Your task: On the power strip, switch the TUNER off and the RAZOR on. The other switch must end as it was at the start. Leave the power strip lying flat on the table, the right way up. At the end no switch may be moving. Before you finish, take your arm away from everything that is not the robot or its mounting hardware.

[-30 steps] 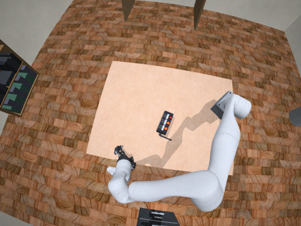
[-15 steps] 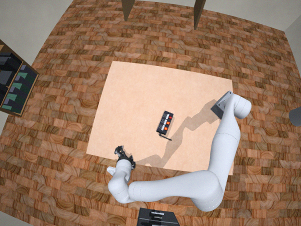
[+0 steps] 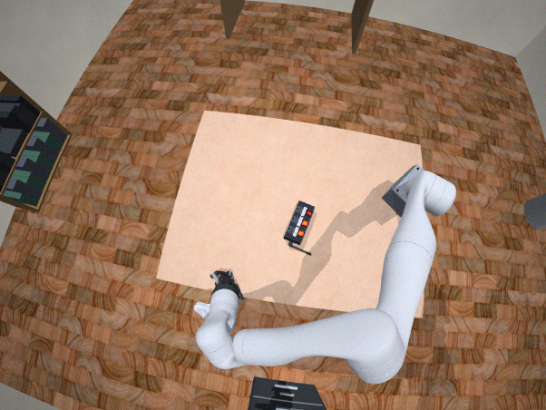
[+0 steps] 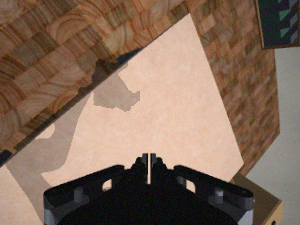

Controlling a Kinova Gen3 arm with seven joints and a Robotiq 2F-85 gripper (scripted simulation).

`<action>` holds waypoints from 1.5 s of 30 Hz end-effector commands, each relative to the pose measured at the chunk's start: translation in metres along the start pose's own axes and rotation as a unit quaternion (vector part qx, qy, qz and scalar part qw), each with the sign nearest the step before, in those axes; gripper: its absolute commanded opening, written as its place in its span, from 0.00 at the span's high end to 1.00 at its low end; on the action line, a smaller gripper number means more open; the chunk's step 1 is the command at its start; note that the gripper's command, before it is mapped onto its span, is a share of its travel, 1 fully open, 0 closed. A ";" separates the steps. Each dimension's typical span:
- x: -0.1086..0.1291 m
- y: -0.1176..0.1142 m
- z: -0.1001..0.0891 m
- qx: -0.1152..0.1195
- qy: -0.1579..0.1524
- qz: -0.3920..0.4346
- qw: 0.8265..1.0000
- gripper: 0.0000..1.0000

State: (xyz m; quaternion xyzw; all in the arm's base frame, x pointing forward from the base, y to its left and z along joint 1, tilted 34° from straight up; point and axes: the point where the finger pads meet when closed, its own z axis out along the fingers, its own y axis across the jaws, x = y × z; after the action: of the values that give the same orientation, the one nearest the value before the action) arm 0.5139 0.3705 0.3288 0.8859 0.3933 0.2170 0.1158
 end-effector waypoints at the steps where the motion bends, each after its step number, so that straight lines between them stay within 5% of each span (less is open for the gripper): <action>1: 0.000 0.001 -0.001 0.000 0.001 0.001 1.000 1.00; 15: -0.002 0.000 0.002 0.004 -0.001 0.001 1.000 1.00; 21: -0.015 -0.004 0.018 0.027 -0.011 0.002 1.000 1.00; 30: -0.065 -0.021 0.068 0.113 -0.037 0.017 0.993 1.00; 32: -0.065 -0.021 0.068 0.113 -0.037 0.017 0.993 1.00; 45: -0.173 -0.062 0.134 0.271 -0.046 0.117 0.954 1.00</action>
State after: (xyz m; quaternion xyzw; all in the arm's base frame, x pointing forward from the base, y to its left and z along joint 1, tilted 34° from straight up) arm 0.4360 0.3131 0.1528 0.9210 0.3611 0.0834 -0.1197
